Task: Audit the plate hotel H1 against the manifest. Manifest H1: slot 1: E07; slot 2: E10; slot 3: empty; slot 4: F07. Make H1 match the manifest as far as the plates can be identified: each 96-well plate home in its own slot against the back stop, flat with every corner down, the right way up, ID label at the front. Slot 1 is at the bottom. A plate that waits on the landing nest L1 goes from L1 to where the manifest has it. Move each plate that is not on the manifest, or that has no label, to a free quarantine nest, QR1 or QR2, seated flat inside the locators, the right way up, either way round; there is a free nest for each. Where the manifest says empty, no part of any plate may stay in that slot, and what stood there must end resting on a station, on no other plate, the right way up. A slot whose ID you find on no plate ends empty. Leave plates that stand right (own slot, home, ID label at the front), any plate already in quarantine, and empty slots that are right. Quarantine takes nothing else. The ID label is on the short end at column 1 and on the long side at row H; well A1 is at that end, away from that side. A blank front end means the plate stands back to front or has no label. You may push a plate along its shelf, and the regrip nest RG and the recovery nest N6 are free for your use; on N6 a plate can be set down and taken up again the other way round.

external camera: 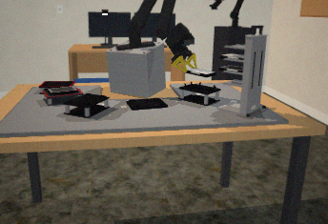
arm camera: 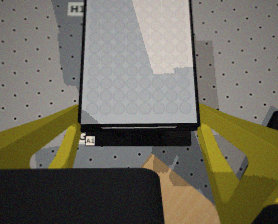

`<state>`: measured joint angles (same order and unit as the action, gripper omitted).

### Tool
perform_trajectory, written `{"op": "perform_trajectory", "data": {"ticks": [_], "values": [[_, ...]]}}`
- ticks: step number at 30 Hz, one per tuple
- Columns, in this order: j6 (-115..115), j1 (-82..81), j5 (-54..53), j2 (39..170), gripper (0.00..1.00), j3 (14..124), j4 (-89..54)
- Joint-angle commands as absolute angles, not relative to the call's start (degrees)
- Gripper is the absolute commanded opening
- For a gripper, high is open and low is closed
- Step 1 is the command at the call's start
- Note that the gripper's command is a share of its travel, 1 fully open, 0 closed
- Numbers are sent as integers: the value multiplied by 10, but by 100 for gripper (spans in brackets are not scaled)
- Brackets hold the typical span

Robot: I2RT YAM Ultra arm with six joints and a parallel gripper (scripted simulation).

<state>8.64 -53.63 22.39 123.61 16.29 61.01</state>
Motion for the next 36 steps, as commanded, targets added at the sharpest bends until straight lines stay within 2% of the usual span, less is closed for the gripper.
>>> {"op": "perform_trajectory", "data": {"ticks": [1, 36], "values": [[93, -545, 230, 1206, 86, 154, 596], [104, -559, 240, 1074, 86, 156, 464]]}}
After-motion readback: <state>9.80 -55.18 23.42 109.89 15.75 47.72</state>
